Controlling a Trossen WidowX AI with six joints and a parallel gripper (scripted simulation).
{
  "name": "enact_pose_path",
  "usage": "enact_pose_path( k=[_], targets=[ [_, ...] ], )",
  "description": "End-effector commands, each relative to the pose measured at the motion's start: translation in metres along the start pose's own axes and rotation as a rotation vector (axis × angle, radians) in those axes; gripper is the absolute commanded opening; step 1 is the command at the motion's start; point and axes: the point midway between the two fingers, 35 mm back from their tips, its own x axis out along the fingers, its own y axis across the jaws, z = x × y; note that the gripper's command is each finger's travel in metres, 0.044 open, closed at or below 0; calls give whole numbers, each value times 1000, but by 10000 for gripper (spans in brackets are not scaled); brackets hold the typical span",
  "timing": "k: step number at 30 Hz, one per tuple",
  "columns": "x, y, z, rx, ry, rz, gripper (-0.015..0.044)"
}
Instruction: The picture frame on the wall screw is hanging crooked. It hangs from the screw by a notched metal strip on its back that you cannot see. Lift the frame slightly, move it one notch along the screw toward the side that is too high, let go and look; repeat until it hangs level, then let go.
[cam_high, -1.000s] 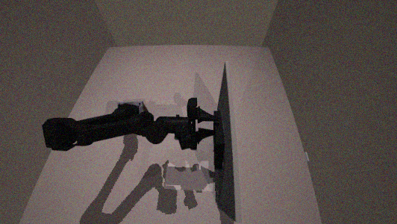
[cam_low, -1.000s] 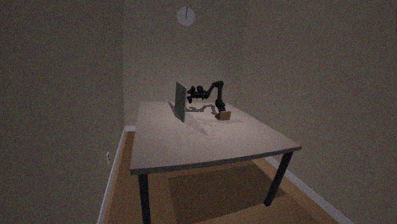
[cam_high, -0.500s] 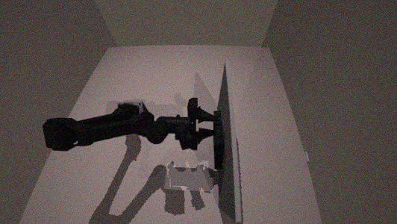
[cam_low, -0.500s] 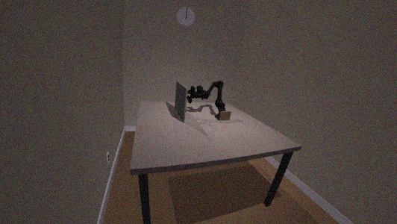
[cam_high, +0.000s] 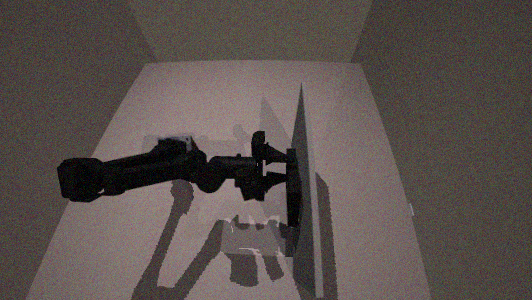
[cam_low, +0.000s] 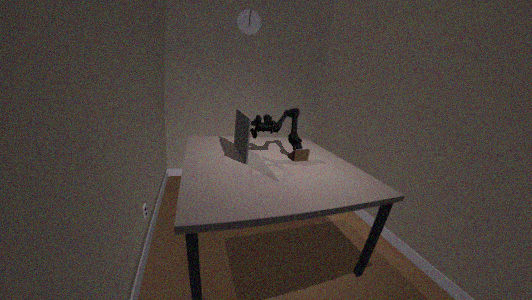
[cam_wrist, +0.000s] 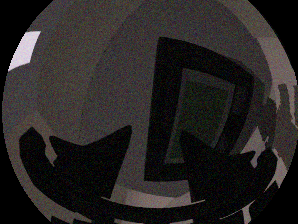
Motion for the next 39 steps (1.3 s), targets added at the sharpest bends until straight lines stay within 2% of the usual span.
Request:
enact_pose_path(
  k=[1,3,9,17,19,39],
  targets=[
    [0,-1,1,3,-4,-4,260],
    [0,-1,1,3,-4,-4,260],
    [0,-1,1,3,-4,-4,103],
    [0,-1,1,3,-4,-4,49],
    [0,-1,1,3,-4,-4,0],
    [0,3,1,3,-4,-4,0]
  ],
)
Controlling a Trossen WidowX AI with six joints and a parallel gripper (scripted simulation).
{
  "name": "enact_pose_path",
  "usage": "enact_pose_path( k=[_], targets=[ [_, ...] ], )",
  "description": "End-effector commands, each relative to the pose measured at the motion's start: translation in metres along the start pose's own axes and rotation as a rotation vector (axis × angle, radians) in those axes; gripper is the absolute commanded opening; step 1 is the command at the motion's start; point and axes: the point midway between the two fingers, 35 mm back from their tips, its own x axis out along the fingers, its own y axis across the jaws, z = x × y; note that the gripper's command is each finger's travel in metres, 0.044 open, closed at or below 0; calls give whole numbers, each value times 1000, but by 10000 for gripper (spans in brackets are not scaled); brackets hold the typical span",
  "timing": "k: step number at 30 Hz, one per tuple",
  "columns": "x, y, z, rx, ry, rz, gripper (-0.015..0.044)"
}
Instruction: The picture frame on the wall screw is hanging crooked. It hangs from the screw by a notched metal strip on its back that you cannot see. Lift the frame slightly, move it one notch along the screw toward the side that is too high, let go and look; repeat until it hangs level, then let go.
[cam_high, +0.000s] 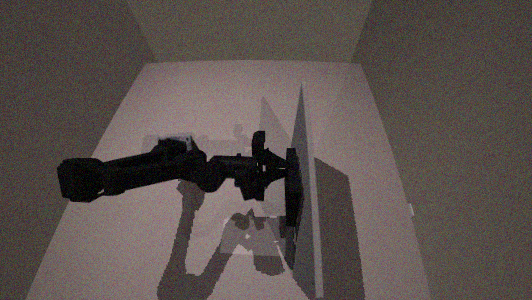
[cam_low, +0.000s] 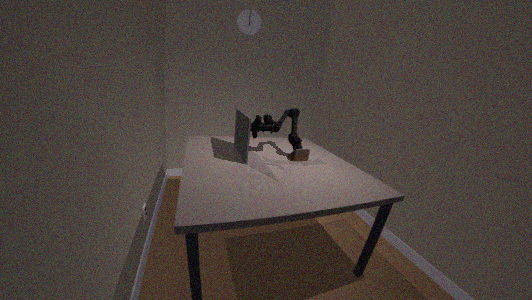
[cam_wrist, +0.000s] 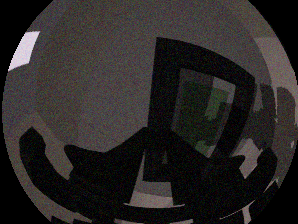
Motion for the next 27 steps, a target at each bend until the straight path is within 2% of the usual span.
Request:
enact_pose_path(
  k=[1,27],
  targets=[
    [0,3,0,2,0,7,0],
    [0,5,0,3,0,7,0]
  ],
)
